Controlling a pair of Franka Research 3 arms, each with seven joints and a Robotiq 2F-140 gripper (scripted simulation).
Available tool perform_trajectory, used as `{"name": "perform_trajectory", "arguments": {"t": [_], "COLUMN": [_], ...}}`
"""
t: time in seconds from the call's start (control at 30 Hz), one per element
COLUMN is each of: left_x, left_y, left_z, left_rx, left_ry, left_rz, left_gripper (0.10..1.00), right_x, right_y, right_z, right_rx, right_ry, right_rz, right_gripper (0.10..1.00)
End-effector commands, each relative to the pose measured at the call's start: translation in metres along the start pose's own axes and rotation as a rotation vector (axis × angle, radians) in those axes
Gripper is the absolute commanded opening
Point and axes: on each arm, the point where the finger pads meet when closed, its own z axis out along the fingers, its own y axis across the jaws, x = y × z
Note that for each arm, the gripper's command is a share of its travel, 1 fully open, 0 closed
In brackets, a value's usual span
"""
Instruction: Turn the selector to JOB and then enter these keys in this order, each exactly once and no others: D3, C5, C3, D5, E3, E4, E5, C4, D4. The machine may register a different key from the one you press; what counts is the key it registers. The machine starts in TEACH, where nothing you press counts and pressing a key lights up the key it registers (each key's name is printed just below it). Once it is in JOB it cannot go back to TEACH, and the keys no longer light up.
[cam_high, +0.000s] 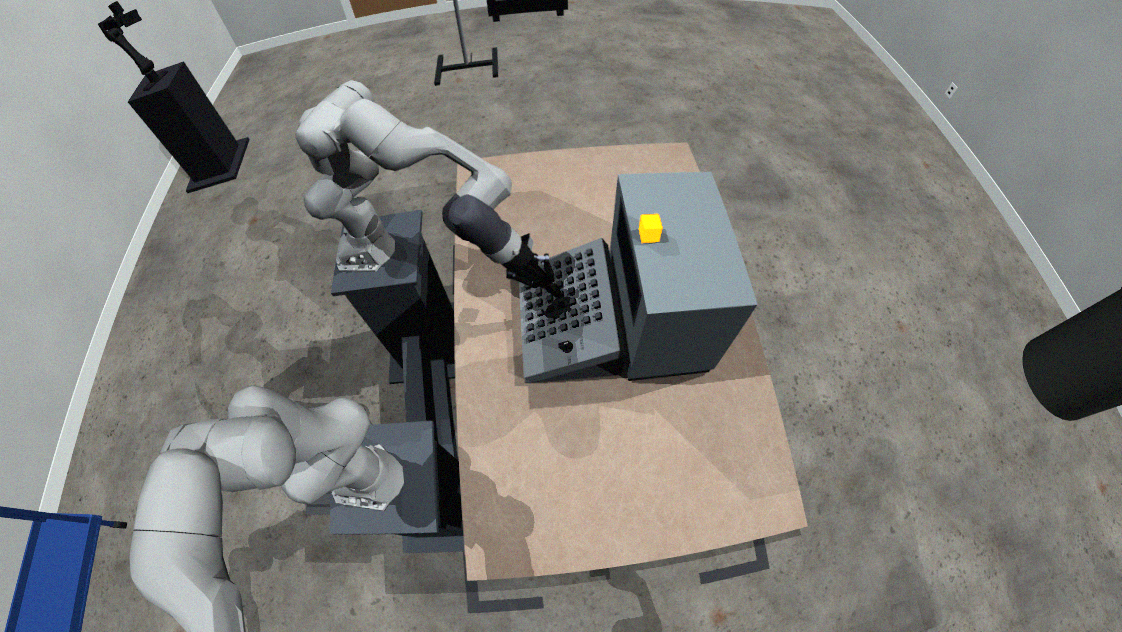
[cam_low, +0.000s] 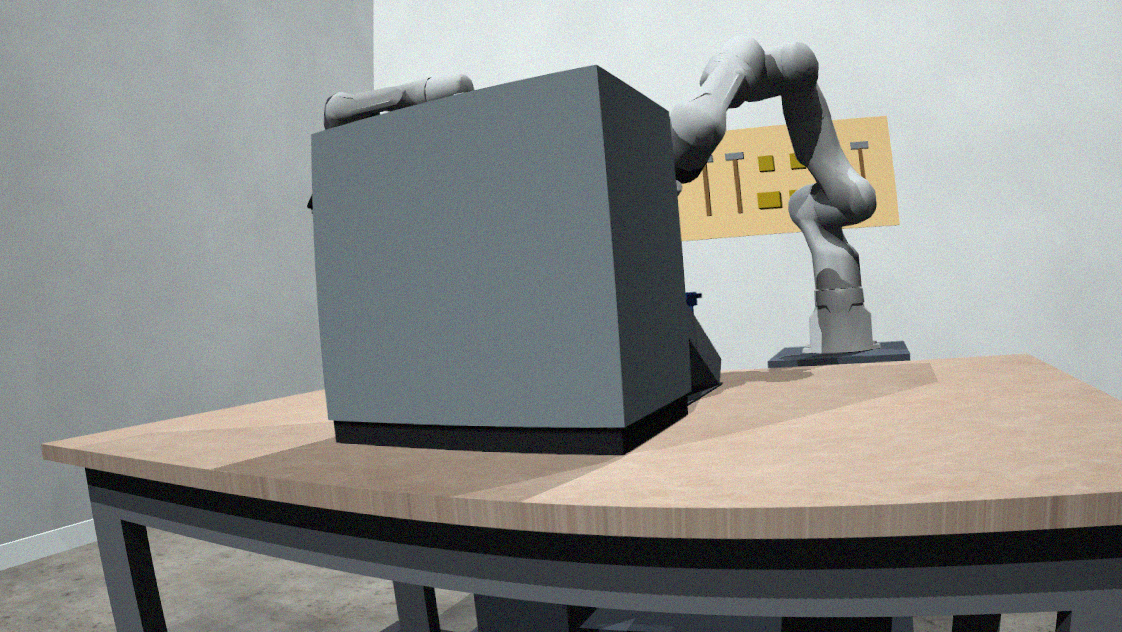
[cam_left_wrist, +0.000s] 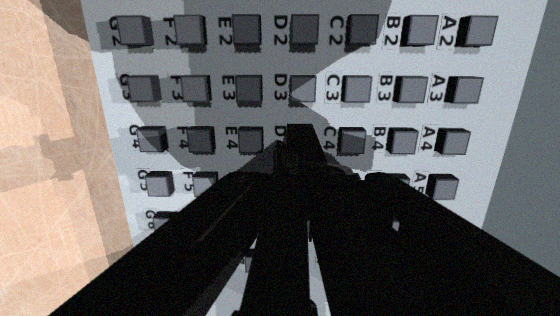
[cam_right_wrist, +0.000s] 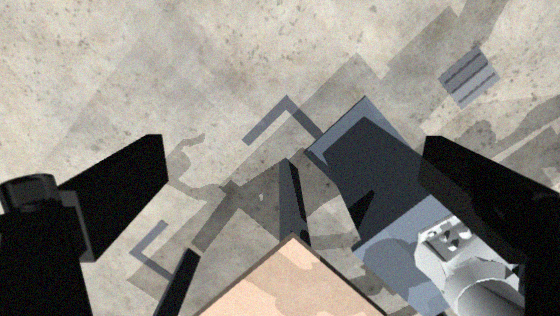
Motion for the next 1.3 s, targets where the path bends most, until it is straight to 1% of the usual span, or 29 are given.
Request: {"name": "perform_trajectory", "arguments": {"t": [0.0, 0.73, 1.27], "left_x": [-0.0004, -0.0004, -0.0004], "left_y": [0.002, 0.002, 0.002], "left_z": [0.0007, 0.008, 0.0089], "left_rx": [-0.004, -0.004, -0.004], "left_ry": [-0.002, -0.002, -0.002], "left_rz": [-0.005, -0.005, -0.005], "left_gripper": [0.099, 0.099, 0.099], "right_x": [0.0006, 0.0006, 0.0006], "right_y": [-0.001, -0.001, -0.001], "right_z": [0.0002, 0.0002, 0.0002], "right_rx": [0.002, 0.002, 0.002], "right_ry": [0.0, 0.0, 0.0], "right_rz": [-0.004, -0.004, -0.004], "right_gripper": [1.0, 1.0, 1.0]}}
